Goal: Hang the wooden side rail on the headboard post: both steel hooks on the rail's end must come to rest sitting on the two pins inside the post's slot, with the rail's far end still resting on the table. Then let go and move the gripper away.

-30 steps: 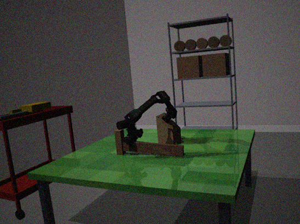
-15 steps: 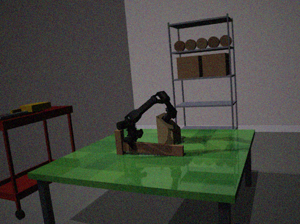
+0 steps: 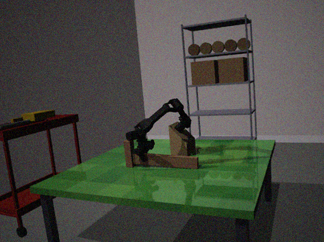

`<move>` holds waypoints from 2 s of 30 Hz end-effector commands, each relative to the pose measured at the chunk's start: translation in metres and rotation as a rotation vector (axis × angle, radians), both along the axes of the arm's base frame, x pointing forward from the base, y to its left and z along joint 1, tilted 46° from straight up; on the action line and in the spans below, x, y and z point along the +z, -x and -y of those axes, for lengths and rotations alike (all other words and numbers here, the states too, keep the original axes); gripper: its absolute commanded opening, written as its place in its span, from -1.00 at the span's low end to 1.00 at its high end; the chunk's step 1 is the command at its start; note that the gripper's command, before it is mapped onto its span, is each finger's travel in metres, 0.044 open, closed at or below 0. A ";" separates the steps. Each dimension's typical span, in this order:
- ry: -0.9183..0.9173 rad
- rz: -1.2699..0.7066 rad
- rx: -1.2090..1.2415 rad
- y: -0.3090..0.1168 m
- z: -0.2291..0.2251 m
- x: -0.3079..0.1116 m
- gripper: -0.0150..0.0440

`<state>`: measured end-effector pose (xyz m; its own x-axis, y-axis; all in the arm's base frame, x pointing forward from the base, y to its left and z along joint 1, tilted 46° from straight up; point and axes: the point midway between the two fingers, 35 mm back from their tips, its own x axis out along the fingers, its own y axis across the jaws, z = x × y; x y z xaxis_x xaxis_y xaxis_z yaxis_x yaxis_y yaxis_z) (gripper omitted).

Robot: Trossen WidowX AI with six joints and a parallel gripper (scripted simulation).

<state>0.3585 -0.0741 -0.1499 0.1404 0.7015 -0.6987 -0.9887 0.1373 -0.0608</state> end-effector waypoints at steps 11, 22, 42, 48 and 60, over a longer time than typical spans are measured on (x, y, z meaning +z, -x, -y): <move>0.009 -0.003 -0.008 0.001 0.002 -0.003 -0.49; 0.009 -0.003 -0.008 0.000 0.001 -0.004 -0.49; 0.002 -0.001 -0.002 0.001 0.002 0.001 0.75; 0.011 -0.003 -0.008 0.006 0.026 0.025 1.00; 0.011 -0.003 -0.008 0.005 0.023 0.030 1.00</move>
